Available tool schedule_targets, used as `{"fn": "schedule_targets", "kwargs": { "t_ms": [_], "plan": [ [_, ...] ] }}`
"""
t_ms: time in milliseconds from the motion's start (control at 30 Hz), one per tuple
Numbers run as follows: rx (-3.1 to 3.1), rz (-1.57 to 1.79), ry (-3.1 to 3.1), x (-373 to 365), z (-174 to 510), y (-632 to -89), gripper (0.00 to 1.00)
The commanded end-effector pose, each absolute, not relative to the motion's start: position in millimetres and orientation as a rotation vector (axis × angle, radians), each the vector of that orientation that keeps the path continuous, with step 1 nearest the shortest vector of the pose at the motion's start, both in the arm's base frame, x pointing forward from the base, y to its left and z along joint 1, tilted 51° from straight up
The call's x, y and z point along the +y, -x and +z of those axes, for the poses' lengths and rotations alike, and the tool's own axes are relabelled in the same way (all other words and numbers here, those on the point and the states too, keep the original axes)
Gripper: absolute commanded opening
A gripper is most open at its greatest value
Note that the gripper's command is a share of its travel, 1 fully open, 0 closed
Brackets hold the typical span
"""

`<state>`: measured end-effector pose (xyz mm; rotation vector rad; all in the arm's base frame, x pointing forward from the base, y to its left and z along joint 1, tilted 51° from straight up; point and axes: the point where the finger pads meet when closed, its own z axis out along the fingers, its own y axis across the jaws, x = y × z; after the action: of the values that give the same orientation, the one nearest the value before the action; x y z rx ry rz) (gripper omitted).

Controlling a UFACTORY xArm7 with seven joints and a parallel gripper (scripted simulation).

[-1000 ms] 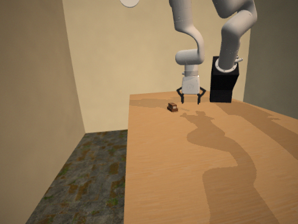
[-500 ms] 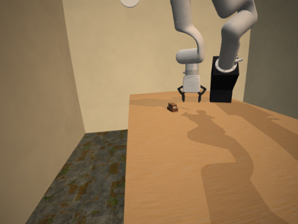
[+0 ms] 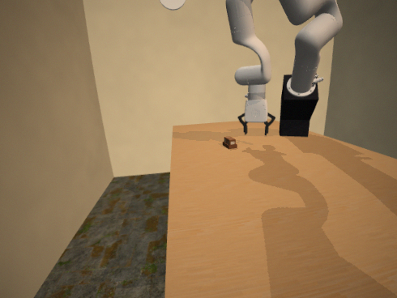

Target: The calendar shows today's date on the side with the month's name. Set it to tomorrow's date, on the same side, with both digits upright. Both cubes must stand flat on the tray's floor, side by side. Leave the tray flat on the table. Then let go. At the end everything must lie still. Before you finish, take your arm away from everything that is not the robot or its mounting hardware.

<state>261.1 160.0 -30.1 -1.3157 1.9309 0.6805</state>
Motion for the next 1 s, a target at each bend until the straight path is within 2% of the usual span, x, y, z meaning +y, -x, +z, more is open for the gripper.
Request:
{"fn": "schedule_targets", "kwargs": {
  "t_ms": [0, 967],
  "plan": [
    [1.932, 0.678, 1.314, 160.7, -32.0, -262.0, 1.00],
    [1.932, 0.678, 1.314, 188.2, -55.1, -271.3, 1.00]
  ]
}}
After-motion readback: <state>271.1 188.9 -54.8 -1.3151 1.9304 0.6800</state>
